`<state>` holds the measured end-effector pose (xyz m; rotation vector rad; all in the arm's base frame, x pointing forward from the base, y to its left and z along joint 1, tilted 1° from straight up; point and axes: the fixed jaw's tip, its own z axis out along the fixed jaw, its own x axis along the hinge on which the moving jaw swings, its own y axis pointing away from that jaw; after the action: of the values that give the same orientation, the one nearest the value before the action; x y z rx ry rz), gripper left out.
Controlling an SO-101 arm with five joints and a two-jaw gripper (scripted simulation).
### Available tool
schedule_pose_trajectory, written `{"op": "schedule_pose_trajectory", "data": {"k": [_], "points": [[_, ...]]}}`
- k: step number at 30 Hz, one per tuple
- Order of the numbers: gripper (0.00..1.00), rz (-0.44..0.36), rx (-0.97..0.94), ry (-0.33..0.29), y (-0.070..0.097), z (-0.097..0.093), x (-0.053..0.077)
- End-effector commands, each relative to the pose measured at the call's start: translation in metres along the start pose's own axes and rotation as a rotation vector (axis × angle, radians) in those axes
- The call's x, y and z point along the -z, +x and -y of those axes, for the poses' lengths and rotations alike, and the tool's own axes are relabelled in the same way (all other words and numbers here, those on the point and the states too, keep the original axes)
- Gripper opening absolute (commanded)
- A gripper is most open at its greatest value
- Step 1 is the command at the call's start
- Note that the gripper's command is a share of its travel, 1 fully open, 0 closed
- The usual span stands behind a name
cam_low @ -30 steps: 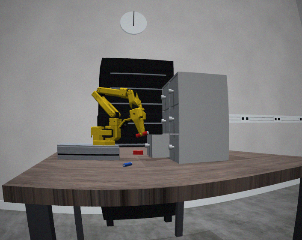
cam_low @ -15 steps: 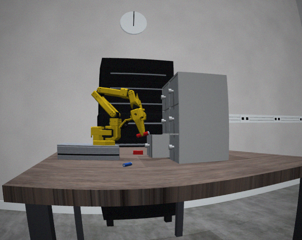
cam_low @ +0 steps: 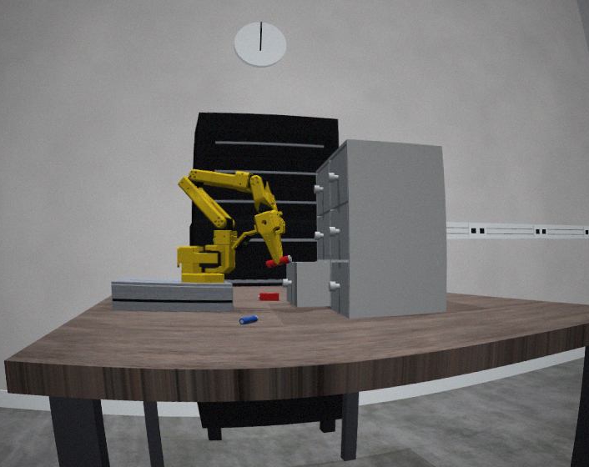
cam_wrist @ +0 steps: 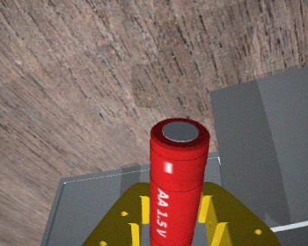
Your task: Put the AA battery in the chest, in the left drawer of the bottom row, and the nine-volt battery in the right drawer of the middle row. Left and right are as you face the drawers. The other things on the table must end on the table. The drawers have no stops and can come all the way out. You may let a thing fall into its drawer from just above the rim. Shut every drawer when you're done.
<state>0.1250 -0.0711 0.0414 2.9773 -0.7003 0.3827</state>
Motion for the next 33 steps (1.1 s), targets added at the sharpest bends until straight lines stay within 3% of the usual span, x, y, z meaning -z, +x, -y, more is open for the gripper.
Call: {"op": "schedule_pose_trajectory", "data": {"k": [1, 5, 27, 33], "points": [[0.00, -0.002, 0.000, 0.001, 0.000, 0.000, 0.000], [0.00, -0.002, 0.000, 0.001, 0.000, 0.000, 0.000], [0.00, -0.056, 0.497, 0.149, -0.013, 0.073, 0.011], [0.00, -0.058, 0.507, 0.152, -0.014, 0.074, 0.011]]}}
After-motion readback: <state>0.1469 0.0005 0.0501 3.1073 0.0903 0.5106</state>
